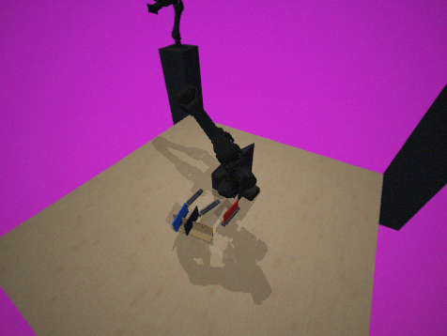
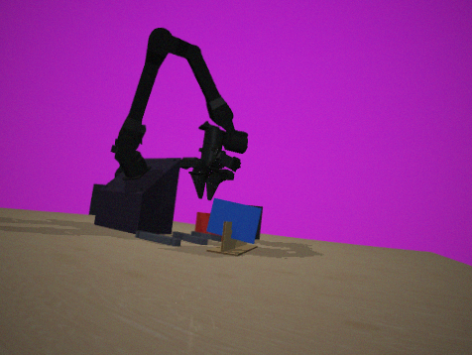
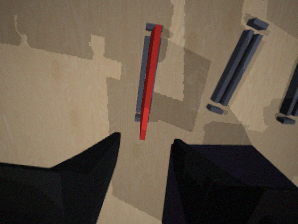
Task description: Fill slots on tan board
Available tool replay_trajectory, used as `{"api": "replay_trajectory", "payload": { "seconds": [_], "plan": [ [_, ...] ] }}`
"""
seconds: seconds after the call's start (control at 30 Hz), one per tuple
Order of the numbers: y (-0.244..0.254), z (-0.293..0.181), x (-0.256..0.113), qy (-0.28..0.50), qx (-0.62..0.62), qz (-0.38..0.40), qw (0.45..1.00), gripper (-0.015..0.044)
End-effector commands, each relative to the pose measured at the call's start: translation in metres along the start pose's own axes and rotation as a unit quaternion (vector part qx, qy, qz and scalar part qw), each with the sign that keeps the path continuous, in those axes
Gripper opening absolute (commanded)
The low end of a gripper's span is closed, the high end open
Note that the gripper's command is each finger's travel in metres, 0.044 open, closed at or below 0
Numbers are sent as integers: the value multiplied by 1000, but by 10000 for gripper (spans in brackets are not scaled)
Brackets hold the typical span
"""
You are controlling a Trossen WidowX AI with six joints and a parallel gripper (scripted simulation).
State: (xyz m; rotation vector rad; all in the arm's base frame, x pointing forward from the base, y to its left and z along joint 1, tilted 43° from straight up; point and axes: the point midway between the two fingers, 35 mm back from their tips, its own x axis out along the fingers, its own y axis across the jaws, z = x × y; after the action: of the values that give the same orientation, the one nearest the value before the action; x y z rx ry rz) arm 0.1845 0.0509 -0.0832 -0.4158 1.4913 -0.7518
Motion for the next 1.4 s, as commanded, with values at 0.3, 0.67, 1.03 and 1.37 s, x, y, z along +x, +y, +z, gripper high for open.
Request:
{"api": "replay_trajectory", "payload": {
  "seconds": [0.3, 0.67, 1.03, 1.37],
  "plan": [
    [0, 0, 24, -6, -1, 2, 1000, 185],
    [0, 0, 41, -6, -1, 2, 1000, 185],
    [0, 1, 59, -6, -1, 1, 1000, 185],
    [-1, 1, 74, -6, -1, 1, 1000, 185]
  ]
}}
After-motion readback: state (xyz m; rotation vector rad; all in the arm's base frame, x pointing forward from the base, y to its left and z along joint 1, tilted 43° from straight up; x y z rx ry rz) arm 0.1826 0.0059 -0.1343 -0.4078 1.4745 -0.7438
